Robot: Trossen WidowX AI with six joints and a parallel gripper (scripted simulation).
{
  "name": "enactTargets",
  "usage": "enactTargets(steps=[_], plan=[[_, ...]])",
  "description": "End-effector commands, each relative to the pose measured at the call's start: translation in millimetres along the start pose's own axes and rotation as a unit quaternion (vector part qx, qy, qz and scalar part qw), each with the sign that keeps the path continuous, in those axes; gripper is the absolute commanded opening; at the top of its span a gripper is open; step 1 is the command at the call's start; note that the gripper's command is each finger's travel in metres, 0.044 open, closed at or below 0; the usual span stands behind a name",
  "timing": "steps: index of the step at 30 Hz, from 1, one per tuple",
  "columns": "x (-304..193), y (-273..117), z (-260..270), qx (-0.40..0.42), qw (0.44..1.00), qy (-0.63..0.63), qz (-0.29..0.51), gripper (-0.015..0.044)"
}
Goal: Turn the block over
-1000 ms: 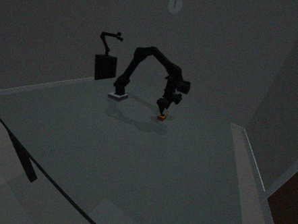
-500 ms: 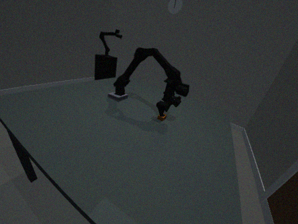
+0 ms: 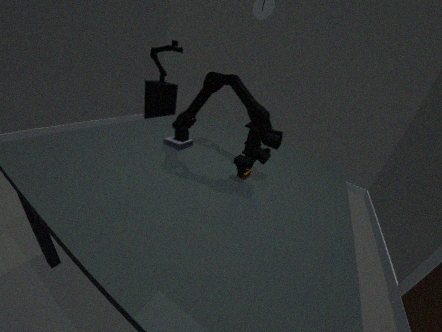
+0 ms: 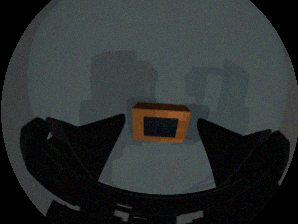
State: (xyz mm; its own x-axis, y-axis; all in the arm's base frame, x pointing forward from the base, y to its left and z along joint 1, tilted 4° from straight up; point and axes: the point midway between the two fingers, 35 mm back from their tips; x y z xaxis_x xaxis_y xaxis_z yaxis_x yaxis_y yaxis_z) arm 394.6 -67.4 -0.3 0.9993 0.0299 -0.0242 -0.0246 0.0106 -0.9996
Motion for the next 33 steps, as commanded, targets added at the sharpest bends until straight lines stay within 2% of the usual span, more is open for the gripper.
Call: enactTargets(steps=[1,4,26,32,33], plan=[[-3.3,5.9,0.9,0.002,1.000,0.003,0.006,0.0387],[-3.3,5.9,0.9,0.002,1.000,0.003,0.006,0.0309],[-3.3,5.9,0.9,0.002,1.000,0.003,0.006,0.0162],[-2.7,-23.0,0.7,0.002,1.000,0.003,0.006,0.0005],[-2.8,-24.2,0.8,0.002,1.000,0.003,0.006,0.0000]])
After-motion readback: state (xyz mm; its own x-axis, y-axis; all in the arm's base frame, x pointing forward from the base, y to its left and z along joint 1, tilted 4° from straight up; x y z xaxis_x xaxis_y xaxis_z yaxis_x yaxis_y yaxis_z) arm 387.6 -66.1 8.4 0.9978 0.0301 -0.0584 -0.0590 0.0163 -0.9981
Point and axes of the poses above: the point midway between the two fingers, 35 mm back from their tips, its own y axis out along the fingers, its own z axis across the jaws, x = y × z, and after that the axes turned 7 degrees about -y, right-handed
